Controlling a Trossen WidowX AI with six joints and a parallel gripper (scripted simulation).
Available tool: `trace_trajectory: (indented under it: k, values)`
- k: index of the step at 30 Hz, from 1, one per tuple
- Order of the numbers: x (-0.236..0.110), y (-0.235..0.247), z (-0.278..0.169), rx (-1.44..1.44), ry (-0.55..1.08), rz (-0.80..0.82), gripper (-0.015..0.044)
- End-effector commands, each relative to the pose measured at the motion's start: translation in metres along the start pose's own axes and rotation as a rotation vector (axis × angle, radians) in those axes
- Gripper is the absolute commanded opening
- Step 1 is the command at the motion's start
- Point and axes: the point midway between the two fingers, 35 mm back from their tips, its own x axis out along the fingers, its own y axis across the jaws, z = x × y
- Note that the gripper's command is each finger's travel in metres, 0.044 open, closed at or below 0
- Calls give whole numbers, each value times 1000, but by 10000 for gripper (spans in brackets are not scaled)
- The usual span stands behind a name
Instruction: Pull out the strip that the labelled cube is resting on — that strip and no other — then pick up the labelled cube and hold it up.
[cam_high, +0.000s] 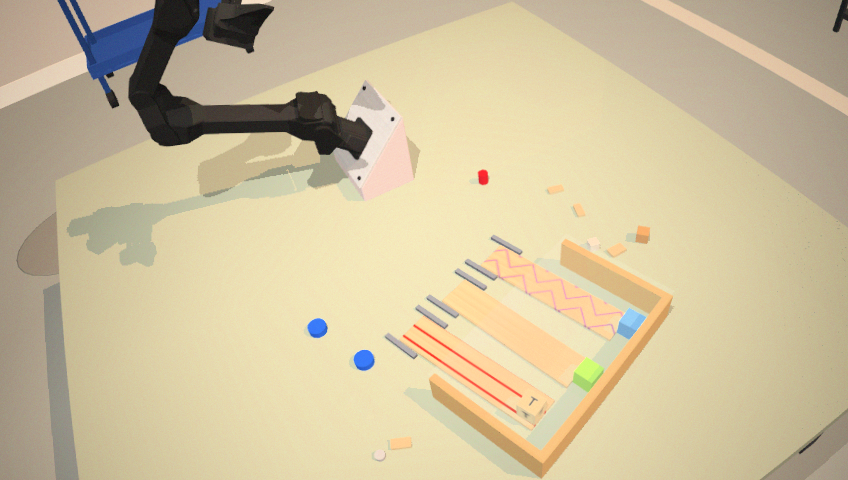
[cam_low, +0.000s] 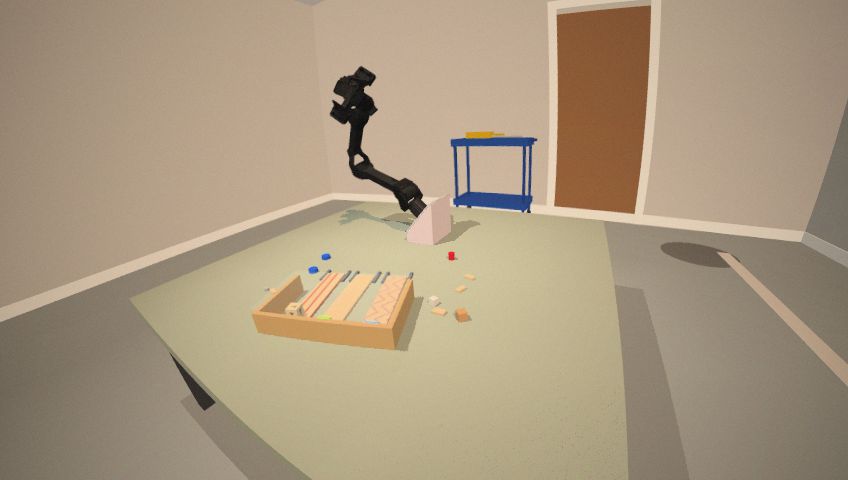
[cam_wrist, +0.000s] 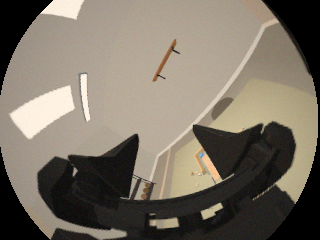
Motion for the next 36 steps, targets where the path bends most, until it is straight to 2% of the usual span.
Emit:
trace_trajectory:
  k: [1, 10, 14, 19, 36]
  values:
    - [40, -19, -57, -169, 77, -140, 400]
    - [89, -88, -170, -477, 278, -375, 400]
    - [94, -128, -219, -608, 390, -466, 400]
    - [84, -180, -274, -759, 546, -562, 400]
    - [81, -187, -281, -778, 568, -574, 400]
